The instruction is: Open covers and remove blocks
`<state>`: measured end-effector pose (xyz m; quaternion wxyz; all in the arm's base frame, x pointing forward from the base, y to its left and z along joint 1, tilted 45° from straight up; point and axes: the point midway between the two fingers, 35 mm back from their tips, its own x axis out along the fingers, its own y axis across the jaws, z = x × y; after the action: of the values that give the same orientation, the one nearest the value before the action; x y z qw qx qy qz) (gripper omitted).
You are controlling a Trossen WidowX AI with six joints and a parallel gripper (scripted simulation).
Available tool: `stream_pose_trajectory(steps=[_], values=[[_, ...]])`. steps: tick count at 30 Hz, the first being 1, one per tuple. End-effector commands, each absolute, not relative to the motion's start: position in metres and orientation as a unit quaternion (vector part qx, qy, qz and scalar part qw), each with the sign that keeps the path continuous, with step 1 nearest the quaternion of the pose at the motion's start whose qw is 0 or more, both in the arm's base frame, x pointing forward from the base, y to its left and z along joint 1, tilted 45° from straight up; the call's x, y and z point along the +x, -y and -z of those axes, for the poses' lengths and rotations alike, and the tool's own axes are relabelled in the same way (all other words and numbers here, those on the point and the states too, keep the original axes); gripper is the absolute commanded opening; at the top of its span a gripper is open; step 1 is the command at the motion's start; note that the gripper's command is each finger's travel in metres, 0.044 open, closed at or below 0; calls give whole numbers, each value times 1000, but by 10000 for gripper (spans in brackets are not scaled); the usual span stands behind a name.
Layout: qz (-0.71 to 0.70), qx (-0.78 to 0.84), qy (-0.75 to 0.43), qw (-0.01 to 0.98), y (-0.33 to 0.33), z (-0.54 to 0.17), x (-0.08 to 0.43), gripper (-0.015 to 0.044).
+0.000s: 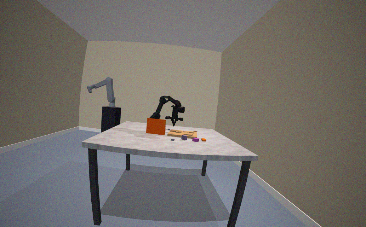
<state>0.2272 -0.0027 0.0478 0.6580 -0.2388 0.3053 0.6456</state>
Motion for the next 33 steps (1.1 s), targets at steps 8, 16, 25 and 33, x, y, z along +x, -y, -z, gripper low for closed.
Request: stream_pose_trajectory(steps=[8,16,25,33], values=[[-648,-245,-302,655,3,-47,225,0],[-648,-245,-302,655,3,-47,225,0],[-647,-245,-302,655,-1,-42,225,0],[-647,-246,-302,655,-7,-36,226,0]])
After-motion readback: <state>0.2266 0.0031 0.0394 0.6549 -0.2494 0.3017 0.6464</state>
